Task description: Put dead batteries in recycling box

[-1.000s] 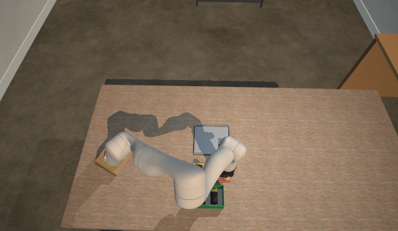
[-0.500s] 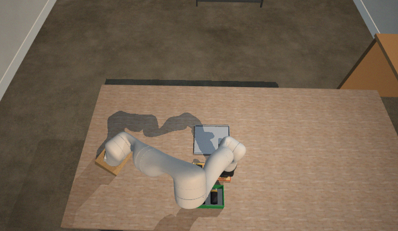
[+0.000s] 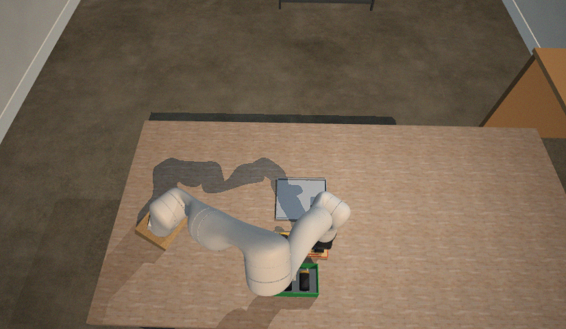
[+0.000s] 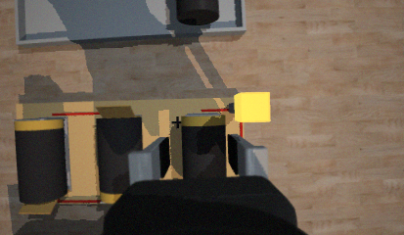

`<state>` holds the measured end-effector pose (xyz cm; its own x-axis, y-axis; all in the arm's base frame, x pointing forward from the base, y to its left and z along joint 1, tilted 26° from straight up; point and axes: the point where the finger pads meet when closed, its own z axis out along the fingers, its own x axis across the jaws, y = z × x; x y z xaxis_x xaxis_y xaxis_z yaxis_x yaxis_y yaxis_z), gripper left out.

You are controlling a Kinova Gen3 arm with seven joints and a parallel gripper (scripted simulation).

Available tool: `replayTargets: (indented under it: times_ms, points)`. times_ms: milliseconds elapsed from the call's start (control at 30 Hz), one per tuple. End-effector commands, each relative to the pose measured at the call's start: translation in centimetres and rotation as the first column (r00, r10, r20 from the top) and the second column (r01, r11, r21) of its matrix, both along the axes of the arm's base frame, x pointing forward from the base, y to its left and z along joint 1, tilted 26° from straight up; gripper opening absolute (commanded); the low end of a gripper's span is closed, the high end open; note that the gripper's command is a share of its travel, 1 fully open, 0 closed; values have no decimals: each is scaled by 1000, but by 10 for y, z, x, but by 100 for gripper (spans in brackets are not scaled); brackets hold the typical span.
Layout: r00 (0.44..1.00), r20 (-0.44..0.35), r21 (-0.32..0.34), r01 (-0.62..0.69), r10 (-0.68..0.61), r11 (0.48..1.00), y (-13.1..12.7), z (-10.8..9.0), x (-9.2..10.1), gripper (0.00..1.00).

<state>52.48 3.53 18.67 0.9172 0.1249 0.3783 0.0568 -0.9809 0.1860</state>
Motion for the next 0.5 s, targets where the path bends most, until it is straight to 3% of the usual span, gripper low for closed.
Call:
replayTargets:
  times_ms: [0, 267, 467]
  points:
    - [1000, 14, -6, 4, -4, 1000, -1, 15, -2, 90]
    - [1000, 14, -6, 4, -4, 1000, 4, 45, -15, 90]
    - [1000, 14, -6, 4, -4, 1000, 5, 50, -18, 90]
